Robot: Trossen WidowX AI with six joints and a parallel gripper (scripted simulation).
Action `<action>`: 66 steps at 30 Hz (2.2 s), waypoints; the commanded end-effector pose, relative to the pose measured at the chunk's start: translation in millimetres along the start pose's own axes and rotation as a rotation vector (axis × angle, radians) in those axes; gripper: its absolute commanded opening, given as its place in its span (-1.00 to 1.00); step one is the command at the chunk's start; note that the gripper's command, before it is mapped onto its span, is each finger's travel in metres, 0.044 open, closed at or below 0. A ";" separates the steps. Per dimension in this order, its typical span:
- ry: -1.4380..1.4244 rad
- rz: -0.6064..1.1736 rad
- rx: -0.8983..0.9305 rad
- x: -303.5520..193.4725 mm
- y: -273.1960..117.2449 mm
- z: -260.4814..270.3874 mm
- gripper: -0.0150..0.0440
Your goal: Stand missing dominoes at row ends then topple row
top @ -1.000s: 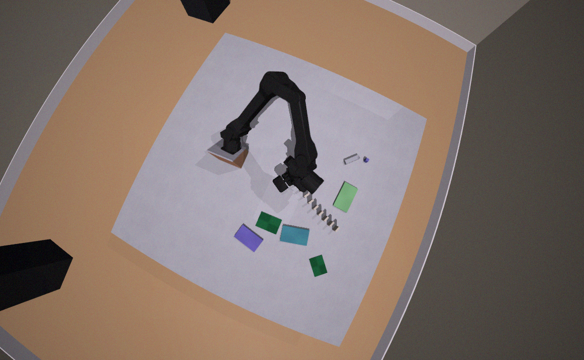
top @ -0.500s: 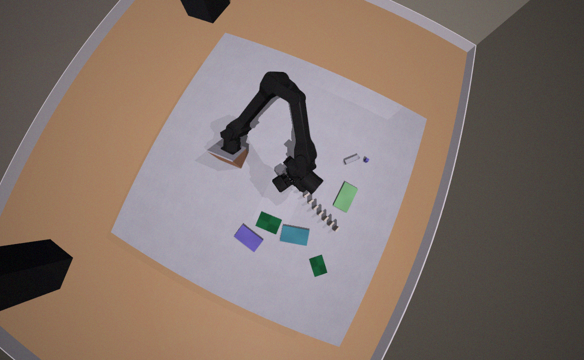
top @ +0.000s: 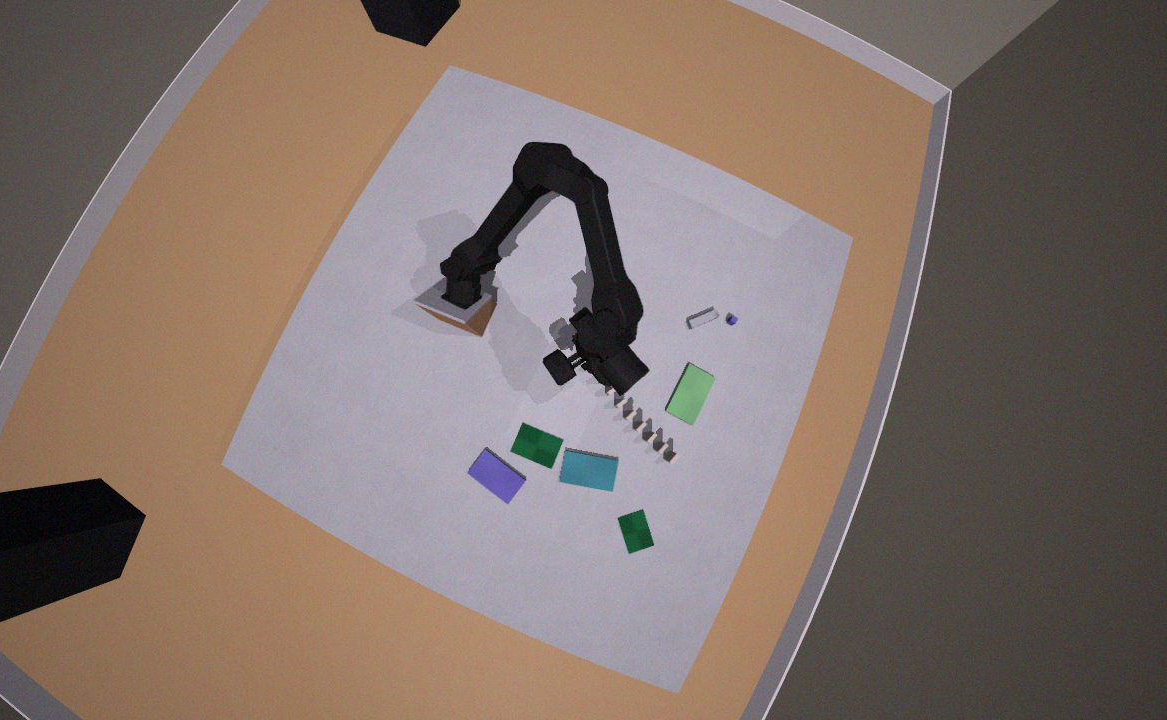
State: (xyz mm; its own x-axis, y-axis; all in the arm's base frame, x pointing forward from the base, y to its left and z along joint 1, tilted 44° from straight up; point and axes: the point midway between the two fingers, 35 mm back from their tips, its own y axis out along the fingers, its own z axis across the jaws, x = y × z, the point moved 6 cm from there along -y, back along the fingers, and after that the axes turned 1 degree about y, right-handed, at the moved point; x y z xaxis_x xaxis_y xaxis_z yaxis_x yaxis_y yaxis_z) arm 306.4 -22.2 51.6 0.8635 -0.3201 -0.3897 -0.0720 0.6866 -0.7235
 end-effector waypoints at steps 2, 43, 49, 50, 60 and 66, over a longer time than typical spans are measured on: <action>-0.018 -0.017 0.002 -5.3 -79.7 0.6 1.00; -1.581 -0.014 -0.004 -47.5 -22.4 -0.1 -0.49; -1.581 -0.014 -0.004 -47.5 -22.4 -0.1 -0.49; -1.581 -0.014 -0.004 -47.5 -22.4 -0.1 -0.49; -1.581 -0.014 -0.004 -47.5 -22.4 -0.1 -0.49; -1.581 -0.014 -0.004 -47.5 -22.4 -0.1 -0.49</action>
State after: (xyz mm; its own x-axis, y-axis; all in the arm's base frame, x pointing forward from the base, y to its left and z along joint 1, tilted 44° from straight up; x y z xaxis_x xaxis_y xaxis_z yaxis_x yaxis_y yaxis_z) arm 267.2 -22.8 85.8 0.4981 0.6508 0.5731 -0.0624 0.6861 -0.7249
